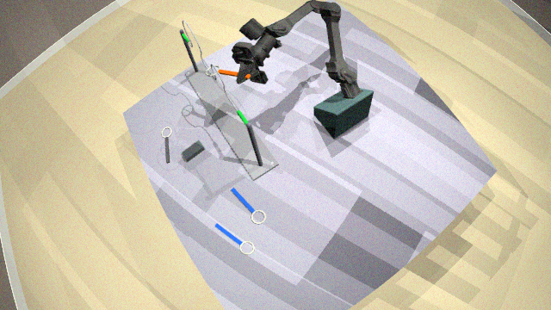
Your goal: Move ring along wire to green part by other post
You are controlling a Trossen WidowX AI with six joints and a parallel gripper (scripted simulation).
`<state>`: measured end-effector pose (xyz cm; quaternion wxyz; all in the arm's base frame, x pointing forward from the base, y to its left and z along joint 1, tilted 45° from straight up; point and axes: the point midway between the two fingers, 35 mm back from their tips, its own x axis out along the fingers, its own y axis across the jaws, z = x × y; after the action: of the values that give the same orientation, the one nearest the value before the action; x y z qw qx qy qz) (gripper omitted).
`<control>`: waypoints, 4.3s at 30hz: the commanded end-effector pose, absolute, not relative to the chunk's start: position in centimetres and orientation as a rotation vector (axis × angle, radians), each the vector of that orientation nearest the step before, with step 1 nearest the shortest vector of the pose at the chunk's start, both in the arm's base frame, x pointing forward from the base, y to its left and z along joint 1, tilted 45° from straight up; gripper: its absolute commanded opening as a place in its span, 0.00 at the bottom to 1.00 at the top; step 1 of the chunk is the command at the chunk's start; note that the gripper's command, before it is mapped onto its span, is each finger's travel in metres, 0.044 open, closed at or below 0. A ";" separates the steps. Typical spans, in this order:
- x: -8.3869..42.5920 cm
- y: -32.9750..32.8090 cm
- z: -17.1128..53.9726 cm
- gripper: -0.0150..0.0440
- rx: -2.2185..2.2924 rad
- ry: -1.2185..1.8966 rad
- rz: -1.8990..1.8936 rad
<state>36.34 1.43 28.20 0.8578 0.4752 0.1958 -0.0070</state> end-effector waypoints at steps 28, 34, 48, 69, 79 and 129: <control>36.0 -0.9 26.1 0.00 0.417 0.470 -0.193; 35.8 -1.7 25.8 0.00 0.286 0.478 -0.230; 35.5 -3.4 25.5 0.00 -0.006 0.492 -0.310; 35.0 -6.1 26.2 0.00 -0.472 0.496 -0.427; 34.8 -7.3 26.9 0.00 -0.694 0.492 -0.479; 34.3 -9.3 32.8 0.00 -1.770 0.403 -0.686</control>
<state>34.13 -9.30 32.81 0.5853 -0.7355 0.1733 -0.2939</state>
